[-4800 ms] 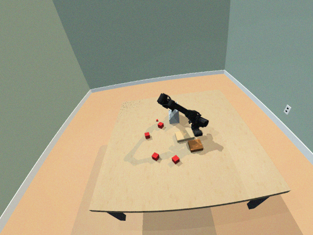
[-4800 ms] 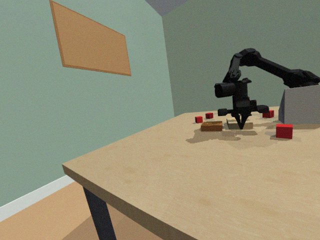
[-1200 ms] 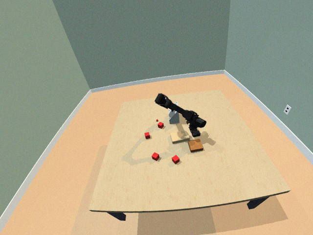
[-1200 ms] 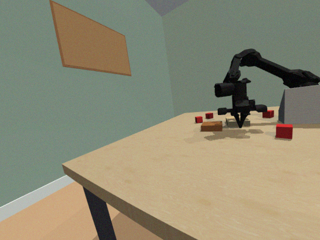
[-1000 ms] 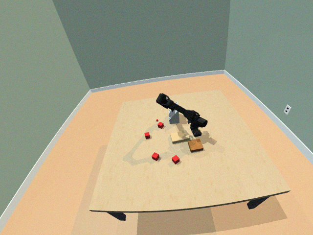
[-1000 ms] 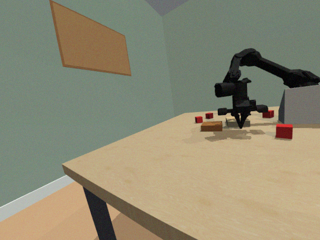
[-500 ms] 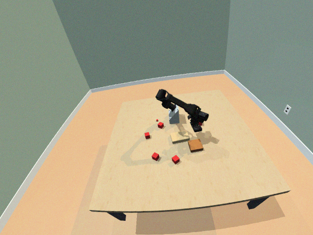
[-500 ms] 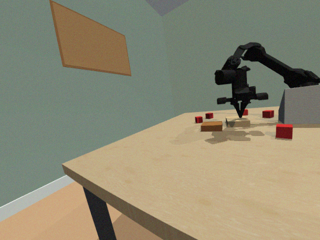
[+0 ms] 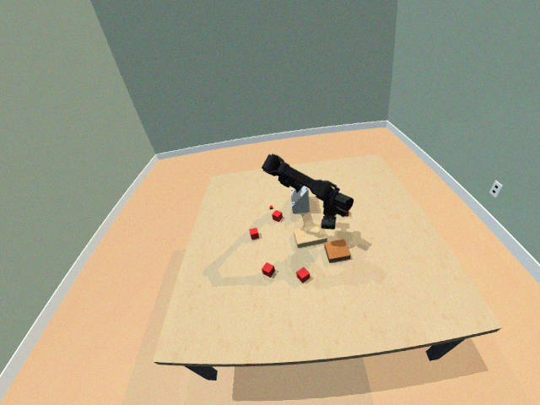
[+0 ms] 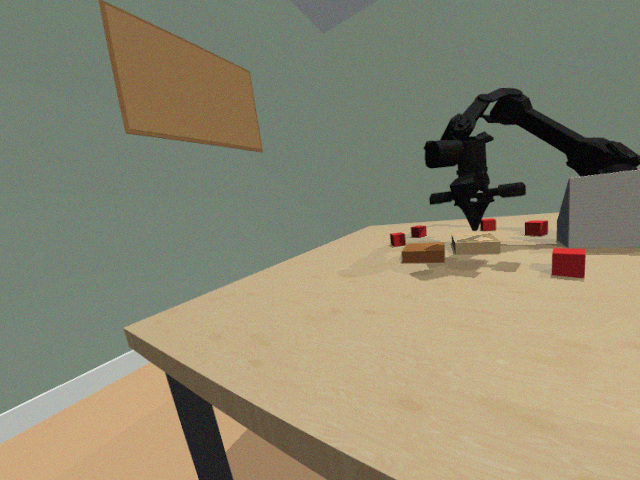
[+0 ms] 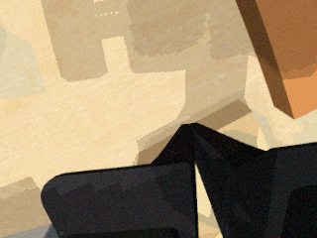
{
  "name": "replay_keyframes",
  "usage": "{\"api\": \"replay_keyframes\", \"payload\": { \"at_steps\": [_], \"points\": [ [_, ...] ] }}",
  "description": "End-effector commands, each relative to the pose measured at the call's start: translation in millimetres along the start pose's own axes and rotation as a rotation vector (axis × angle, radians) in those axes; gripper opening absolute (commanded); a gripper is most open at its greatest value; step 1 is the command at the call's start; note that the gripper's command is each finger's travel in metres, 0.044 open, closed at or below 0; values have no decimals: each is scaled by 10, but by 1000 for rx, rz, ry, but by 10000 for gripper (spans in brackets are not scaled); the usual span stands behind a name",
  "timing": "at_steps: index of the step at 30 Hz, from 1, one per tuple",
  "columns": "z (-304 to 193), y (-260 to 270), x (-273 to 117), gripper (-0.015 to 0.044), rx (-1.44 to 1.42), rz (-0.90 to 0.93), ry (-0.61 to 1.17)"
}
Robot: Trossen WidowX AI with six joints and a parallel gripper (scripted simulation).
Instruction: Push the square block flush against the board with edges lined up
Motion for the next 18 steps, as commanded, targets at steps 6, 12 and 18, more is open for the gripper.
{"api": "replay_keyframes", "payload": {
  "at_steps": [6, 12, 18],
  "points": [
    [-263, -94, -33, 0, 329, -2, -2],
    [-416, -148, -45, 0, 535, -1, -5],
    [-571, -194, -52, 0, 741, -1, -7]
  ]
}}
Point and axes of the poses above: the point midway between the two fingers, 35 mm back from their tips, its own x axis out along the fingers, its own y axis across the jaws, z = x × y, the point moved 6 cm from there along -x, back along the fingers, and after that the axes turned 6 degrees about -x, right-handed, at the moved point
